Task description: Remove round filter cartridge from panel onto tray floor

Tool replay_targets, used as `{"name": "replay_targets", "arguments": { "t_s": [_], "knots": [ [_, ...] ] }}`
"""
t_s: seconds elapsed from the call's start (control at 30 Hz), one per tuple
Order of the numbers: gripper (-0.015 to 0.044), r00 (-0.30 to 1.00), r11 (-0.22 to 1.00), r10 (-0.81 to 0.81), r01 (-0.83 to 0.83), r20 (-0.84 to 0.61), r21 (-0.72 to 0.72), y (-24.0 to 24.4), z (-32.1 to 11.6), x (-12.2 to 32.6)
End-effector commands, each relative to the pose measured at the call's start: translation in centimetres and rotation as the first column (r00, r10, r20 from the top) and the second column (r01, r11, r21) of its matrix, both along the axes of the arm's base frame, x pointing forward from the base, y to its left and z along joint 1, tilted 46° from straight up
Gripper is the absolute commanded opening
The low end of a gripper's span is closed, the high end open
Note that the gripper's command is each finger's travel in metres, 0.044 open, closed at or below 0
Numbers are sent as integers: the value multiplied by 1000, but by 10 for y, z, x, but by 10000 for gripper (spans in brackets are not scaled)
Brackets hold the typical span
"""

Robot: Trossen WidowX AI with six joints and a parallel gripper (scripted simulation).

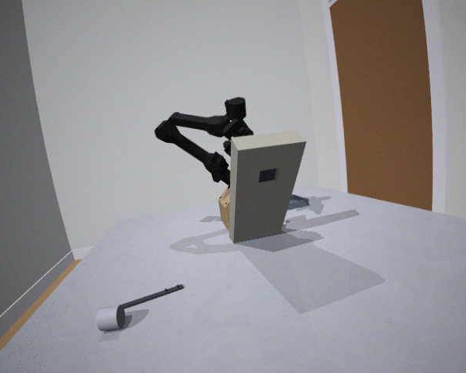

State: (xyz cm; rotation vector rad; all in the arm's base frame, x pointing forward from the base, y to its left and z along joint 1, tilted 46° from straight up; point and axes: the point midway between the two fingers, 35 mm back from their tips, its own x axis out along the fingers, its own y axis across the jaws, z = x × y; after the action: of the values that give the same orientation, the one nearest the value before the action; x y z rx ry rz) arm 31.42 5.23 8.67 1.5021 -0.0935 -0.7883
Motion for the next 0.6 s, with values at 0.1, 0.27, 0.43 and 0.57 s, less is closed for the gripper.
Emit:
{"name": "replay_targets", "arguments": {
  "t_s": [0.1,0.27,0.43,0.57],
  "knots": [
    [110,1000,1000,2,-2,-6,-4,-7,-6,8],
    [110,1000,1000,3,-3,-3,-7,-12,-9,14],
    [110,1000,1000,4,-4,0,-10,-16,-10,18],
    [110,1000,1000,4,-4,0,-10,-16,-11,17]
  ]
}}
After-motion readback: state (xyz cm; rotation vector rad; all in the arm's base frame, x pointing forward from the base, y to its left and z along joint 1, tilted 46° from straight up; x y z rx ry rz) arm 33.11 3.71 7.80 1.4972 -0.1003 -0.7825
